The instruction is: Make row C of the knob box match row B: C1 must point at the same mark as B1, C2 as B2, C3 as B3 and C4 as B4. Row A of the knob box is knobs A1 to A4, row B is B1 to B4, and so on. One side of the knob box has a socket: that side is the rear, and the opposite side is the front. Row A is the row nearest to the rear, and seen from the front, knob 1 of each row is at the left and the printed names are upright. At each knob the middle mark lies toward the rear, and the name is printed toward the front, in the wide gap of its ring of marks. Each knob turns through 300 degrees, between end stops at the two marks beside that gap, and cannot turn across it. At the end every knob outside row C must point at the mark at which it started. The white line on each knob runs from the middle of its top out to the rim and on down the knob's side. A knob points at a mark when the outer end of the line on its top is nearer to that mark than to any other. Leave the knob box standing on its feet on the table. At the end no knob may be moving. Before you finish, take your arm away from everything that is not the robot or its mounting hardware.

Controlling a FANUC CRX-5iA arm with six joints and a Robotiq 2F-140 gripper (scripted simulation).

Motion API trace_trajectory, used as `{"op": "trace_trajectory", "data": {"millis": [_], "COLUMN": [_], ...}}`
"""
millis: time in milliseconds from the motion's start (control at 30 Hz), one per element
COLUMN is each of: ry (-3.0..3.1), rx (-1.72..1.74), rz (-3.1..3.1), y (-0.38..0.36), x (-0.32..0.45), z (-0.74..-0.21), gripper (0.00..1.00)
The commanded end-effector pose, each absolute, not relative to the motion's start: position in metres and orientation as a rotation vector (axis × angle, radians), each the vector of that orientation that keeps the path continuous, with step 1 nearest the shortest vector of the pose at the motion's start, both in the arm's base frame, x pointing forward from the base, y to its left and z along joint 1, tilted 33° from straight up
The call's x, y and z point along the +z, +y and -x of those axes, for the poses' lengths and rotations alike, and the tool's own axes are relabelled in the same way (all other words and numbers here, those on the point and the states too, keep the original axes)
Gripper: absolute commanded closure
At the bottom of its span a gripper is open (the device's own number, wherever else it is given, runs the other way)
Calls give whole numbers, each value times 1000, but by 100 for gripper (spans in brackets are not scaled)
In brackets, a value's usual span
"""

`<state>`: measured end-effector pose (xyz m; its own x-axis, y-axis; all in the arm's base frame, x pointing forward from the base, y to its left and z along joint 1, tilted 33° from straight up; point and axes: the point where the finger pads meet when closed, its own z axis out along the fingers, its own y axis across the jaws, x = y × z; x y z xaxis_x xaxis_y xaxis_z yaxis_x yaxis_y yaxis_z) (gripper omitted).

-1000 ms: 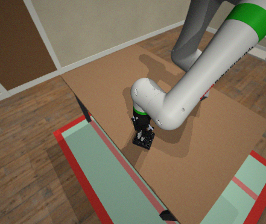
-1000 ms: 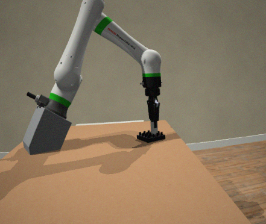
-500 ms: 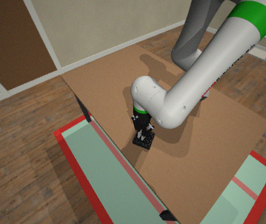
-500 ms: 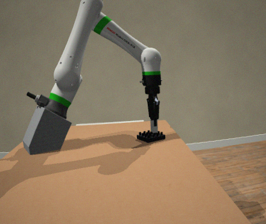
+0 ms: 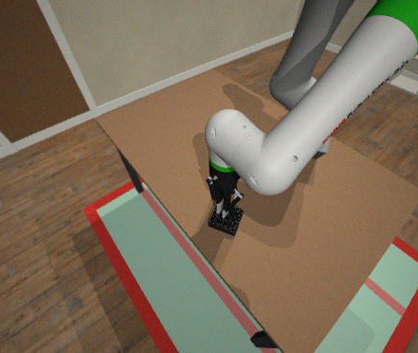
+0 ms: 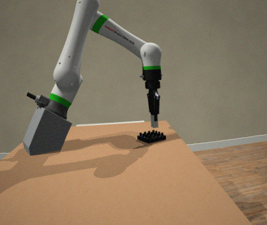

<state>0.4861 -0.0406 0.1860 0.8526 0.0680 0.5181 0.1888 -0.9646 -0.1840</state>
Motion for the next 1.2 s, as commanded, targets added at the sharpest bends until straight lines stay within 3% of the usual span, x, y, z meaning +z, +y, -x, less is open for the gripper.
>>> {"op": "trace_trajectory", "data": {"millis": [0,300,333,1167], "ry": [-197,-197,-197,-197], "rx": [-771,-771,-771,-771], "rz": [2801,2801,2801,2801], "y": [-41,-41,-41,-63], "x": [186,186,186,259], "z": [-486,-486,-486,-444], "gripper": [88,88,0,0]}}
